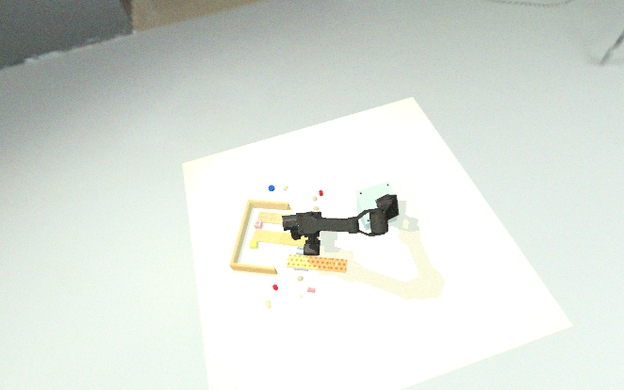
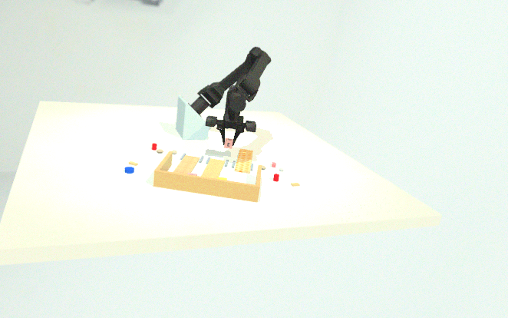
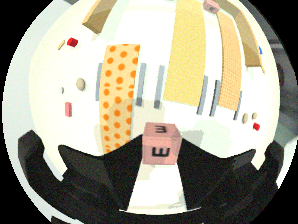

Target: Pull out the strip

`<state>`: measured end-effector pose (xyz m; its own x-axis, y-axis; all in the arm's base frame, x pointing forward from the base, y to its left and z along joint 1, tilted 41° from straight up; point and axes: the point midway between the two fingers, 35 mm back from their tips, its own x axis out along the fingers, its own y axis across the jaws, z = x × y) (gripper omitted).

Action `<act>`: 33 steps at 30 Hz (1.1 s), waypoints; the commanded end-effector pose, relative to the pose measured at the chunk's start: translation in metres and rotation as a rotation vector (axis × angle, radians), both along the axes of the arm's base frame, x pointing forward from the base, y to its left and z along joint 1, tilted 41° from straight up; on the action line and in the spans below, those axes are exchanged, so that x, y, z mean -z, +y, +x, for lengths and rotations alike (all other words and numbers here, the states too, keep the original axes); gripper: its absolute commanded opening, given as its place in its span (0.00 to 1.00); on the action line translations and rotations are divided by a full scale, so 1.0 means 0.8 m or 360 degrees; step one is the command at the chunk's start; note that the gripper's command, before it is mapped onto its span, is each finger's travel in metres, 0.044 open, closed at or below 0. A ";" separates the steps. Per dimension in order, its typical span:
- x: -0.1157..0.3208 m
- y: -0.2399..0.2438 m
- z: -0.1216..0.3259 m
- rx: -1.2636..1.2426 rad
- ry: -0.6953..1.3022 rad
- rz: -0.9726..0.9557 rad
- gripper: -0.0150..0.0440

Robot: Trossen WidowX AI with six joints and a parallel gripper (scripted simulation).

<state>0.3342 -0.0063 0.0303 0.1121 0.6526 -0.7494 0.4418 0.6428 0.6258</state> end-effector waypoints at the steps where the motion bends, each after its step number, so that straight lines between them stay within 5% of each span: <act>1: 0.002 -0.001 -0.015 -0.0003 -0.0010 -0.0011 0.25; 33: -0.028 -0.028 -0.045 -0.0003 -0.0007 -0.0012 0.25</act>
<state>0.2986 -0.0279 0.0524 0.1173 0.6498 -0.7510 0.4410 0.6435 0.6257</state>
